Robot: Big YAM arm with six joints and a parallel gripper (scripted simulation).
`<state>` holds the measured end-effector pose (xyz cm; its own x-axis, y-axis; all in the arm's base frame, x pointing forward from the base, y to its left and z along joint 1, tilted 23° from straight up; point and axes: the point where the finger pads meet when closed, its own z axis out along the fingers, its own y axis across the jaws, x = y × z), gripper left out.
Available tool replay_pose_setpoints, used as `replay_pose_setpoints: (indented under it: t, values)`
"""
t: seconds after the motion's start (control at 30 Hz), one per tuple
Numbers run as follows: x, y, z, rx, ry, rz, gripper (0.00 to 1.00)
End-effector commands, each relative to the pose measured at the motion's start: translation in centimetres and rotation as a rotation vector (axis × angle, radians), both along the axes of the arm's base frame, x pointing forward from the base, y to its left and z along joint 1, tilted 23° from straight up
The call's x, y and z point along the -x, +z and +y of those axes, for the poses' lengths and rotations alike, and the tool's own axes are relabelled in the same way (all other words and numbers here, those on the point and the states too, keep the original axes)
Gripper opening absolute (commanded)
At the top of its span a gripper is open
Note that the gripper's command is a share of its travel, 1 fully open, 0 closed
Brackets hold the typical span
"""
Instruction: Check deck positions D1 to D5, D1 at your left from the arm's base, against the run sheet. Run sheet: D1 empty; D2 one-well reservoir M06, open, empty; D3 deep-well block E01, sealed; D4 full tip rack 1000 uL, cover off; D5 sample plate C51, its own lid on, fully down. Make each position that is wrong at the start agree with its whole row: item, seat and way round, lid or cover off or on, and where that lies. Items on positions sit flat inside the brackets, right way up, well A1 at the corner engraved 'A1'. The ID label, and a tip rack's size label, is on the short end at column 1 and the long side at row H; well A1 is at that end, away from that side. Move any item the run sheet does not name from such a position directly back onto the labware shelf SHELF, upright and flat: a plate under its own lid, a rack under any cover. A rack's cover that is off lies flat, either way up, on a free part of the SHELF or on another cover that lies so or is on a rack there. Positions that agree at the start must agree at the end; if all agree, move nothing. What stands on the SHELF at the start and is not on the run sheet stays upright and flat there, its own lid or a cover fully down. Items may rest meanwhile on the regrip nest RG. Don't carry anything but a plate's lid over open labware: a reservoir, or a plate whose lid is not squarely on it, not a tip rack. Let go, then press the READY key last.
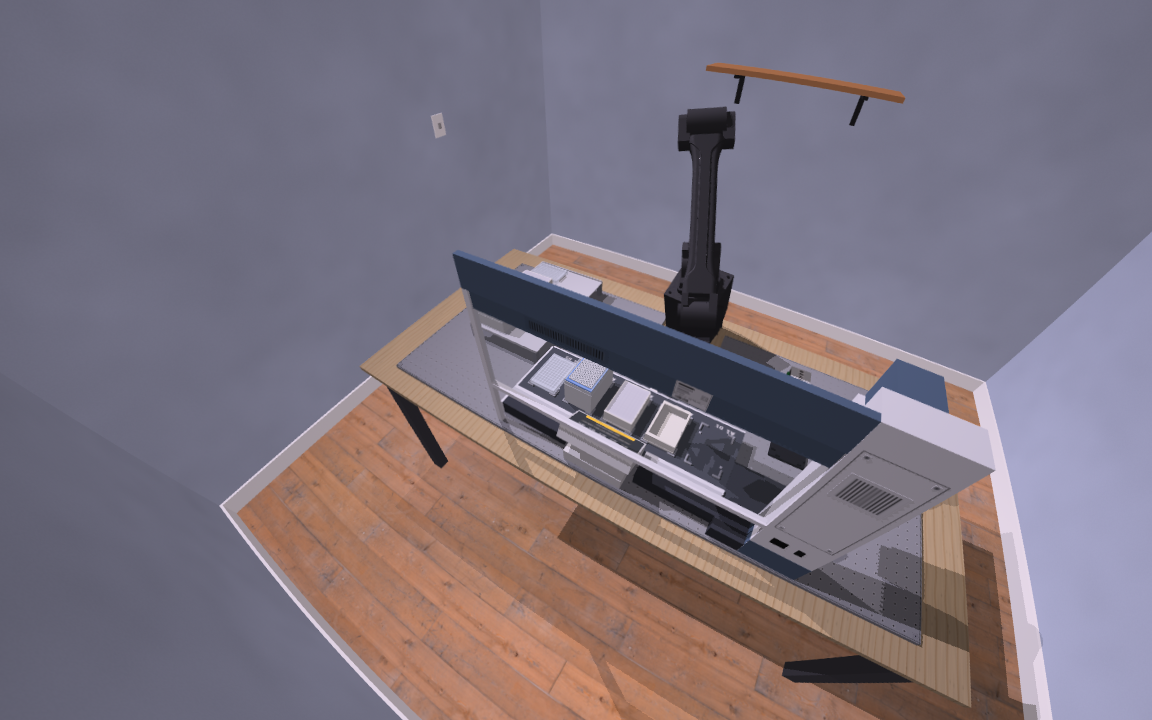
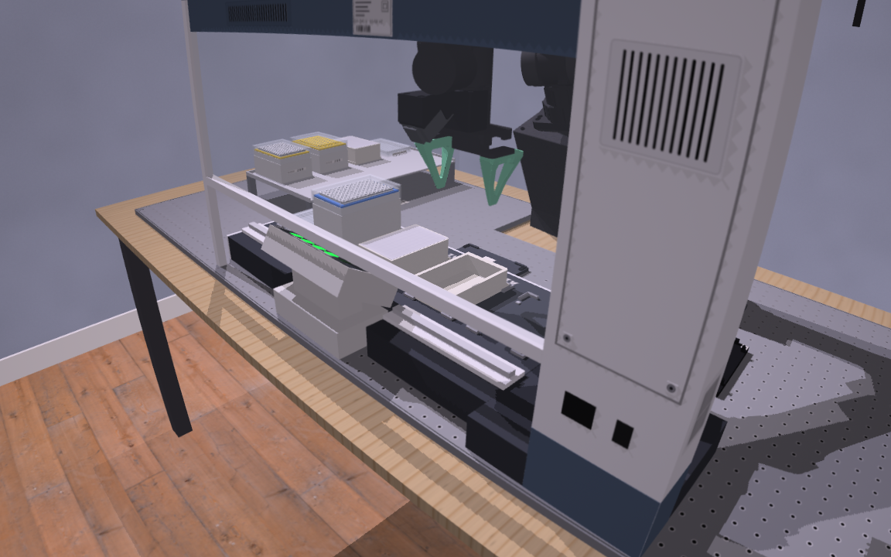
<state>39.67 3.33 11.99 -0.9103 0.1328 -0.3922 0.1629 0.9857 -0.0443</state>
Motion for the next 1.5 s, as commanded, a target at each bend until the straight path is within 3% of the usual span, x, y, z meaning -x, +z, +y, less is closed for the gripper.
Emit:
replay_pose_setpoints:
  t: [0.0,0.1,0.57,0.63,1.0,1.47]
  values:
    - [-1.4,1.7,0.2,-0.007,-0.008,-0.039,1.00]
    - [-1.4,1.7,0.2,-0.007,-0.008,-0.039,1.00]
    - [-3.0,1.5,8.0,-0.013,-0.006,-0.033,1.00]
    - [-3.0,1.5,8.0,-0.013,-0.006,-0.033,1.00]
    - [-3.8,1.3,13.6,-0.017,-0.005,-0.032,1.00]
    - [-3.5,1.2,12.7,-0.018,-0.007,-0.037,1.00]
